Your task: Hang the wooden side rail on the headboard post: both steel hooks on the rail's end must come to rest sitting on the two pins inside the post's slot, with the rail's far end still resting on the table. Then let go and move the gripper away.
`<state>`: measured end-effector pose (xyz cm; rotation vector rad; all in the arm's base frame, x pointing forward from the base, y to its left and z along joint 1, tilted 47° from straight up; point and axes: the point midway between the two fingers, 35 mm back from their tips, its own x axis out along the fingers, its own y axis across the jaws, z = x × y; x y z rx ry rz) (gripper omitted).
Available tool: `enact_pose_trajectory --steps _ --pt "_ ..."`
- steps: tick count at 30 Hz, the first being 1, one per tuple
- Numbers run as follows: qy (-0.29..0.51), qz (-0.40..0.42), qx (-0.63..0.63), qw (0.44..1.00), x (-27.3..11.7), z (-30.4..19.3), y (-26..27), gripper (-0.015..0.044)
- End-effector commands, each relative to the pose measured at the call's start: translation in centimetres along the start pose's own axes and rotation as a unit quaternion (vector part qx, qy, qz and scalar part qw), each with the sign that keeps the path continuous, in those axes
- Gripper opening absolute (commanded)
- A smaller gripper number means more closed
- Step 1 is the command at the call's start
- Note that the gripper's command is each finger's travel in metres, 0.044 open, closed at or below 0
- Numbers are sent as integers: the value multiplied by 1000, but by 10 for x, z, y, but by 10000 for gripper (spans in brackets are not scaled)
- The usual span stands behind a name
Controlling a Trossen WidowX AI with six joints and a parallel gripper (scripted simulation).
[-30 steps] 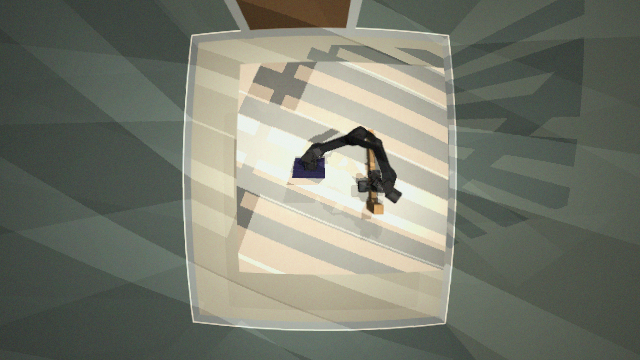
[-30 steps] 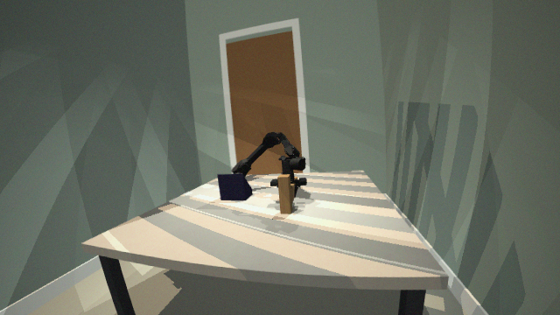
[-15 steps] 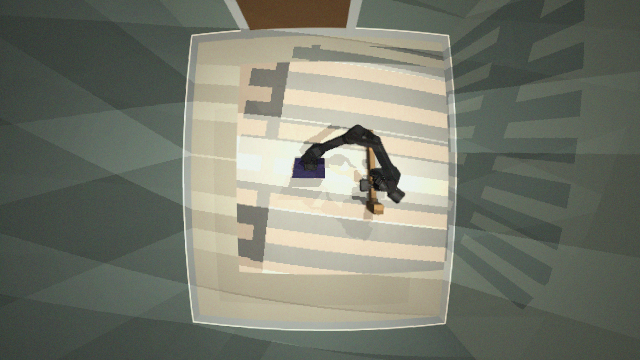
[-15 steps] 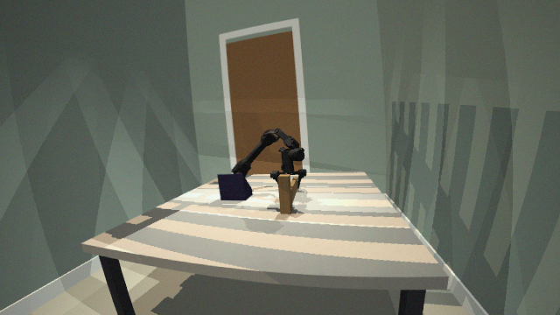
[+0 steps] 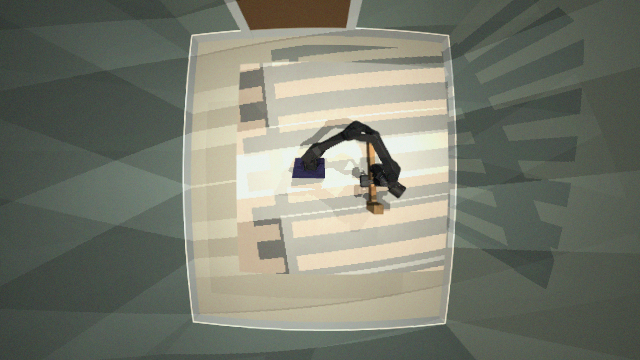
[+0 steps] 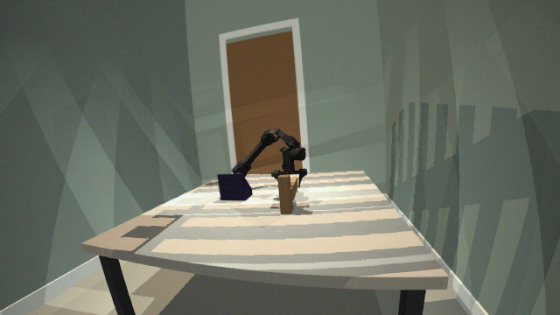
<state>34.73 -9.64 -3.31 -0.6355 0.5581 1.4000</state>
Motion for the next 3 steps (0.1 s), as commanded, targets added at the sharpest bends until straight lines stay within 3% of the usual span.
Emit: enact_pose_trajectory --steps 1,3 --pt "0 0 0 1000 0 0 0 440" --pt "0 0 0 1000 0 0 0 440"
